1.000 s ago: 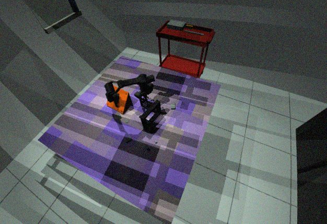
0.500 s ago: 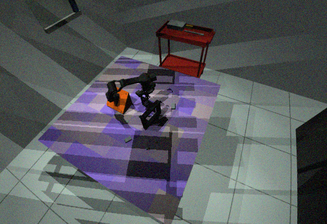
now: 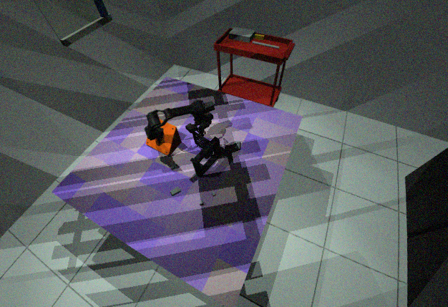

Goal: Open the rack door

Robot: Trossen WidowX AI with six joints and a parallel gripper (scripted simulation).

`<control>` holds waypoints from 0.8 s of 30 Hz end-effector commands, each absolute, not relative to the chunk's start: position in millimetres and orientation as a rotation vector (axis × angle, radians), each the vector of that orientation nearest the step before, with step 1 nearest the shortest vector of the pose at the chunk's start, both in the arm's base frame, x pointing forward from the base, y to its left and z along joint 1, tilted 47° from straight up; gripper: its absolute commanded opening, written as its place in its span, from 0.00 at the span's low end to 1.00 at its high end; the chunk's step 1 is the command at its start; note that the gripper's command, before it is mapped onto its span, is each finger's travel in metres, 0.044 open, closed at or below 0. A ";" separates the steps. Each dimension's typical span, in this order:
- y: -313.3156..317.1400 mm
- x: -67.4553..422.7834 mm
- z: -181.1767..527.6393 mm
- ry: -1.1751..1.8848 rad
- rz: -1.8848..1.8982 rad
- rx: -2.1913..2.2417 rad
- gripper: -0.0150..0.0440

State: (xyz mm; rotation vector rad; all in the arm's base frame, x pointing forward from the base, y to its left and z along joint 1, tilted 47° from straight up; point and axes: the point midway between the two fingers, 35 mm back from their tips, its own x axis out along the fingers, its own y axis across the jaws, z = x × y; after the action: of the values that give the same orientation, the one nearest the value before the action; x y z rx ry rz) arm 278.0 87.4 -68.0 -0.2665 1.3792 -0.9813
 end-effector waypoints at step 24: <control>111.4 283.8 -46.6 1.377 -0.982 -0.265 0.75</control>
State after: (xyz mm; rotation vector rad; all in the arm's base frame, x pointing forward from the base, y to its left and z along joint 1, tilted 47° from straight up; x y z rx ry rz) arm 283.3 107.0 -49.4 -0.2703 1.3770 -0.9834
